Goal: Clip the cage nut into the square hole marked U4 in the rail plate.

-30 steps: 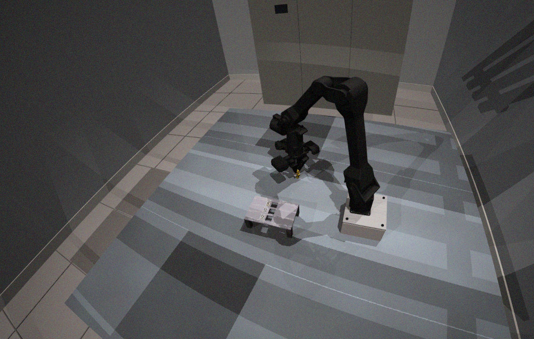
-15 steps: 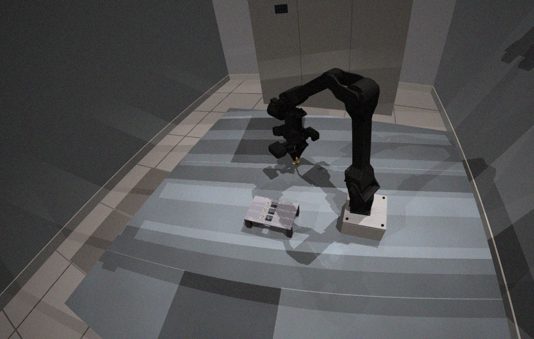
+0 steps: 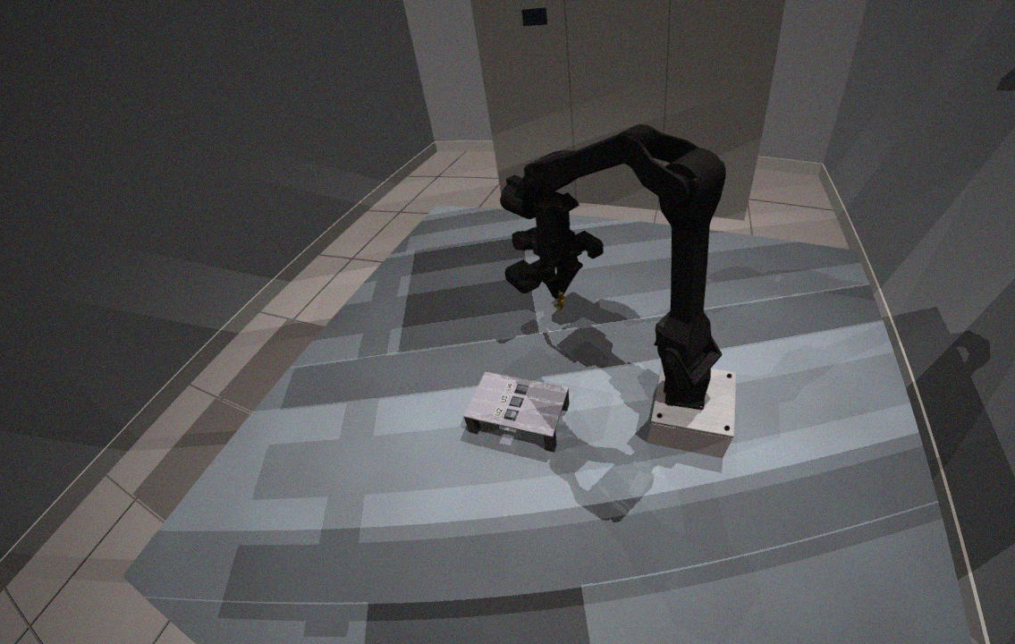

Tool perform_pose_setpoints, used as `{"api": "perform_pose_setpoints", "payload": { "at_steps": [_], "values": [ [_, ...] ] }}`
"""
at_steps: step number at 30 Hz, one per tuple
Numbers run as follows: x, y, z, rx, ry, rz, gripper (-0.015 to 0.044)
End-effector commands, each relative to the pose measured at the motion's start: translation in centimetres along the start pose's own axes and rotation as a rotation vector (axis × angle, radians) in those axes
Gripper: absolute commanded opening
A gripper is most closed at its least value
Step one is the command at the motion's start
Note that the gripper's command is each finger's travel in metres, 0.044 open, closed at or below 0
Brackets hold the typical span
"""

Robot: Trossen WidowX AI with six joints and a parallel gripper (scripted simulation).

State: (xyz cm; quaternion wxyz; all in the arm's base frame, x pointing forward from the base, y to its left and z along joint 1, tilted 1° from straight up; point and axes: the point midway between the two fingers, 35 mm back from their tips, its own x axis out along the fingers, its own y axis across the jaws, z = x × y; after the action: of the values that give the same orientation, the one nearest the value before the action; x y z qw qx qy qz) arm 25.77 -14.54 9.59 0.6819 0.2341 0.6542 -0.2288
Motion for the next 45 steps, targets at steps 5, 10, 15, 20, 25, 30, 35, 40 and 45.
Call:
{"api": "perform_pose_setpoints", "payload": {
  "at_steps": [5, 10, 15, 20, 25, 30, 35, 40, 45],
  "values": [
    [-0.2, 3.8, -1.1, -0.141, 0.0, 0.001, 0.0033],
    [-0.2, 6.1, -2.0, -0.228, 0.0, 0.003, 0.0033],
    [-0.2, 8.4, -3.2, -0.316, 0.001, 0.005, 0.0033],
    [-0.2, 10.5, -4.5, -0.404, 0.001, 0.007, 0.0033],
    [-0.2, 12.5, -6.0, -0.491, 0.002, 0.009, 0.0033],
    [-0.3, 14.4, -7.7, -0.579, 0.002, 0.012, 0.0033],
    [-0.3, 15.8, -9.2, -0.655, 0.002, 0.014, 0.0033],
    [-0.3, 15.9, -9.3, -0.658, 0.003, 0.014, 0.0033],
    [0.4, 15.9, -9.3, -0.658, 0.006, 0.018, 0.0033]
  ]
}}
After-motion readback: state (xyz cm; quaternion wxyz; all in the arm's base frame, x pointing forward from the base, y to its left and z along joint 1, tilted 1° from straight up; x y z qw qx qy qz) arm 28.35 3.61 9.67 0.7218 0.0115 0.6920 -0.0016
